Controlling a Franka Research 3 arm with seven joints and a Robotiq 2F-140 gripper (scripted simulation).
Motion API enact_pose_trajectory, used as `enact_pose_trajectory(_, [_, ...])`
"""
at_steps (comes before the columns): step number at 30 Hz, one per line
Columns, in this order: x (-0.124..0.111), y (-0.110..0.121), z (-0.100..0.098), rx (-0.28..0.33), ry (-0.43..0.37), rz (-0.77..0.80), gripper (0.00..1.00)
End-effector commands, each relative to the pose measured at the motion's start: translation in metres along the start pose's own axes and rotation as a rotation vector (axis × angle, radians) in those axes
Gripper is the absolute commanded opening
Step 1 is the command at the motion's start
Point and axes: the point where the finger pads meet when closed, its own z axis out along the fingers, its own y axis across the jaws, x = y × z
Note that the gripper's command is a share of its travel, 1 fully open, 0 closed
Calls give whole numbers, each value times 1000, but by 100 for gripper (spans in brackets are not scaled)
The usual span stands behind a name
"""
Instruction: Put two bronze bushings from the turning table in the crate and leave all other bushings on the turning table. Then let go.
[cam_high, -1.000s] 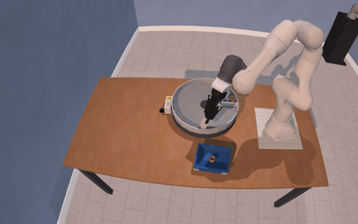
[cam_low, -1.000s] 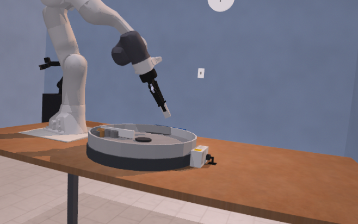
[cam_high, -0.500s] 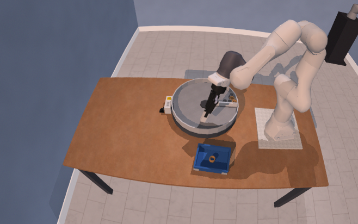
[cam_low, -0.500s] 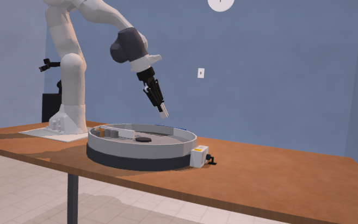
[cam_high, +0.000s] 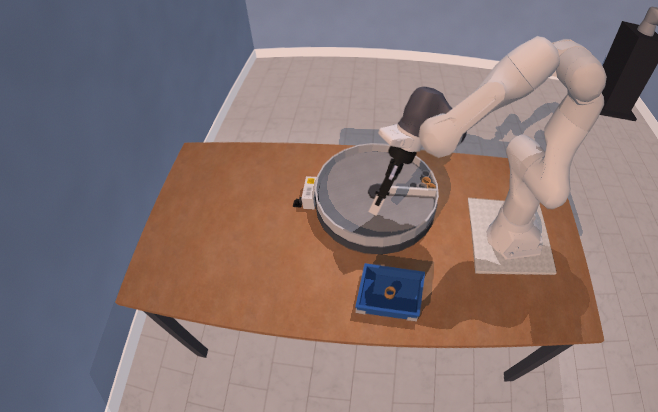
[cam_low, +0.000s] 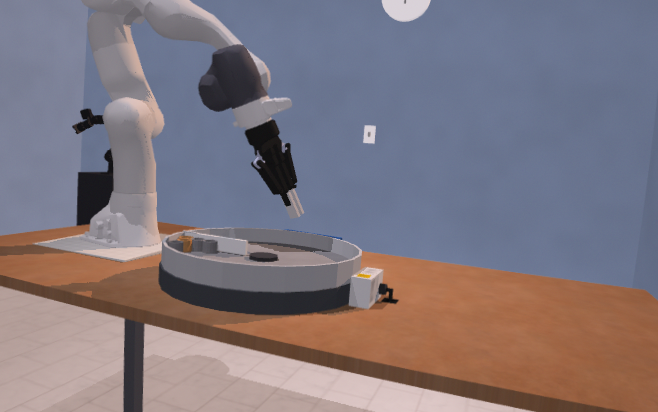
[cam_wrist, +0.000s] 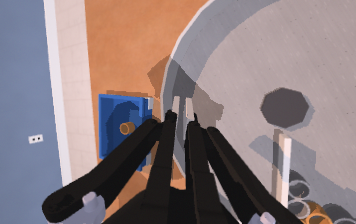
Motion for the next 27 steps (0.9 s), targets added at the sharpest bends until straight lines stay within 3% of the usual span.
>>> enact_pose_trajectory(1, [-1, 6, -2, -8, -11, 167, 6])
enact_pose_trajectory(27, [4, 58, -26, -82, 3, 648, 6])
